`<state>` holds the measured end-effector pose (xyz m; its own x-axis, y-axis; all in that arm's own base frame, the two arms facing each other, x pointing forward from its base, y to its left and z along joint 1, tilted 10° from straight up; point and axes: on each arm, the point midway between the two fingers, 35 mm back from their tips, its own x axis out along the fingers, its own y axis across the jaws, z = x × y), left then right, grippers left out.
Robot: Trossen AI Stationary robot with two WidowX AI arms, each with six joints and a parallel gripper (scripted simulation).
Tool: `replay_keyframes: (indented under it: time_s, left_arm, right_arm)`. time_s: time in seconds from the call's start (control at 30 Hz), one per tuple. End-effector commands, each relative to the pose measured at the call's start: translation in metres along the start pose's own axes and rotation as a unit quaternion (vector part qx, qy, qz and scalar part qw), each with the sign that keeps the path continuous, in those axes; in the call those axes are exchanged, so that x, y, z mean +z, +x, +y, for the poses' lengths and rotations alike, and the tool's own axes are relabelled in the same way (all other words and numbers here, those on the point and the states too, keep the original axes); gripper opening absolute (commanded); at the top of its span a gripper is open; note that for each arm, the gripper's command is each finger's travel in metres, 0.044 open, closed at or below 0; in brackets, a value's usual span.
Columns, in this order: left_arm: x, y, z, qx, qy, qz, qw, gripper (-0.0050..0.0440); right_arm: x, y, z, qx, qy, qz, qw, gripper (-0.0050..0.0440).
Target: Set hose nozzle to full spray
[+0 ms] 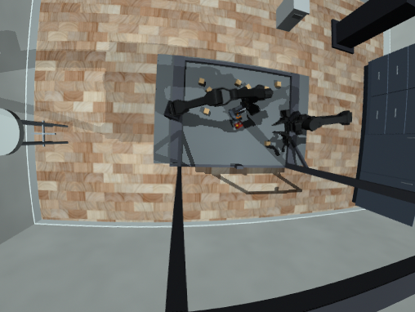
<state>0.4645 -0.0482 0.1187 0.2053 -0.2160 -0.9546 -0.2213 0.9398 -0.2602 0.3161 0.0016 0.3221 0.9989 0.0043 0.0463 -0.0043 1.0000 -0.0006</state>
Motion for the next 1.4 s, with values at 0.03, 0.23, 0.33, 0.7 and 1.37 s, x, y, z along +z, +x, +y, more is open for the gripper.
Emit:
replay_keyframes:
  time_s: [0.03, 0.23, 0.33, 0.7, 1.37]
  left_arm:
    - [0.002, -0.012, -0.004, -0.006, 0.005, -0.016, 1.0, 0.0239]
    - [0.0, -0.015, -0.004, -0.007, 0.008, -0.022, 1.0, 0.0239]
    - [0.002, -0.027, -0.004, -0.01, 0.02, -0.053, 0.998, 0.0239]
    - [0.004, -0.075, -0.005, -0.021, 0.069, -0.184, 0.98, 0.0239]
    - [-0.025, -0.166, 0.001, -0.025, 0.139, -0.423, 0.895, 0.0239]
  right_arm:
    - [0.007, -0.001, 0.0, 0.002, 0.001, -0.009, 1.0, 0.0173]
    - [0.007, -0.001, 0.0, 0.002, 0.001, -0.009, 1.0, 0.0173]
    - [0.007, -0.001, 0.0, 0.002, 0.001, -0.009, 1.0, 0.0173]
    - [0.007, -0.001, 0.0, 0.002, 0.001, -0.009, 1.0, 0.0173]
    - [0.007, -0.001, 0.0, 0.002, 0.001, -0.009, 1.0, 0.0173]
